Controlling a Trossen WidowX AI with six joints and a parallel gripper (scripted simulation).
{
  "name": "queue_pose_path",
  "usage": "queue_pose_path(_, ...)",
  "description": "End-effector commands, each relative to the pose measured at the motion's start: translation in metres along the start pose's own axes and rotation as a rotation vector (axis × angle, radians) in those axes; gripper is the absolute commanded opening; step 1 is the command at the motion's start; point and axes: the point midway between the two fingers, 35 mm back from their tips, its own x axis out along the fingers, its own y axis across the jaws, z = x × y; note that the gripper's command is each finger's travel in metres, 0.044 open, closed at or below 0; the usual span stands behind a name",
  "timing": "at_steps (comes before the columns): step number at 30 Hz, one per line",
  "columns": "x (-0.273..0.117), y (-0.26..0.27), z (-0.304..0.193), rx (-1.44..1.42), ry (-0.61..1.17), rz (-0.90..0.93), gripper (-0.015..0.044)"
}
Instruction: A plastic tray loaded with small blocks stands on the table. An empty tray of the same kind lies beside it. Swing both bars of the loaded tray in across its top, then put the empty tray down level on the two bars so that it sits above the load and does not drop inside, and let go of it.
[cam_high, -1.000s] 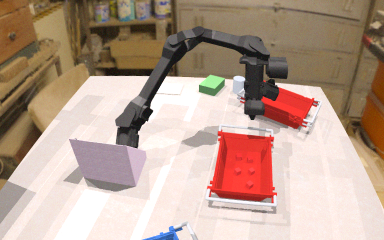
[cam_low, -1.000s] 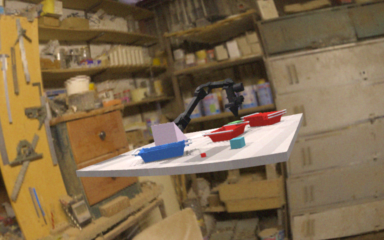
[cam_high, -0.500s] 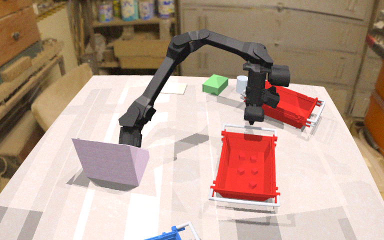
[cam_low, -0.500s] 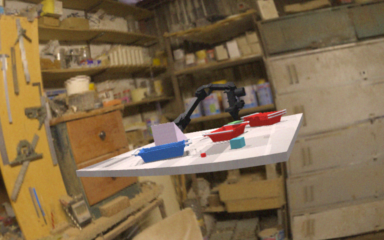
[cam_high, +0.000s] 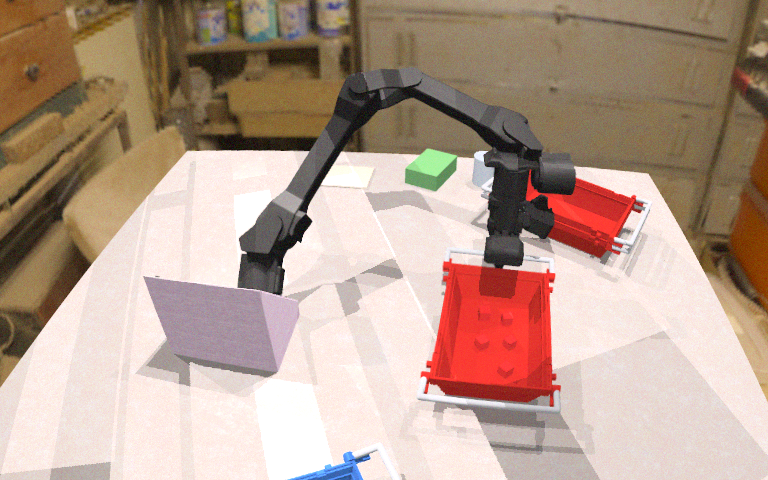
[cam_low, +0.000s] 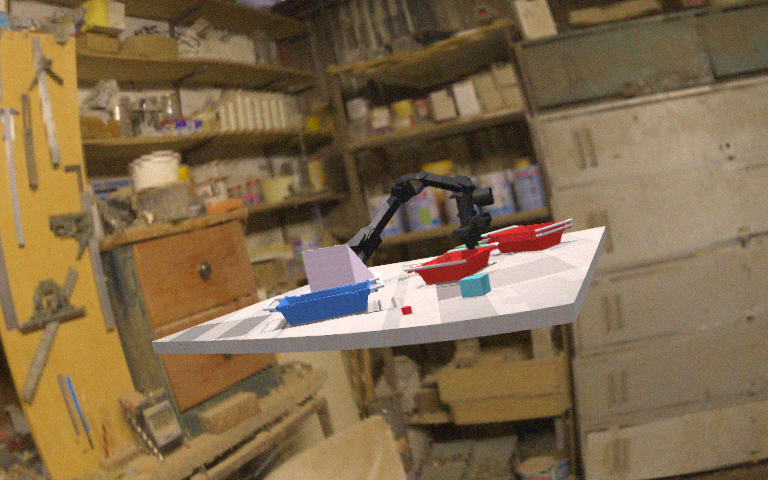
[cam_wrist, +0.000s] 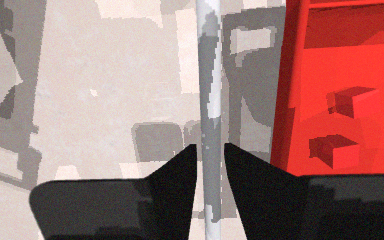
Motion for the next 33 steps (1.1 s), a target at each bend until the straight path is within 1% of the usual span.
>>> queue_pose_path(1, -0.003, -0.003, 0.0, 0.002, -0.003, 0.003, 0.0087)
queue_pose_path(6, -0.022, -0.014, 0.0, 0.003, -0.003, 0.002, 0.0087)
queue_pose_path(14, -0.032, -0.032, 0.0, 0.003, -0.003, 0.001, 0.0087)
queue_pose_path(22, -0.03, -0.054, 0.0, 0.003, -0.003, 0.0, 0.0087)
queue_pose_path(29, -0.012, -0.075, 0.0, 0.003, -0.003, 0.0, 0.0087)
queue_pose_path(33, -0.017, -0.075, 0.0, 0.003, -0.003, -0.001, 0.0087)
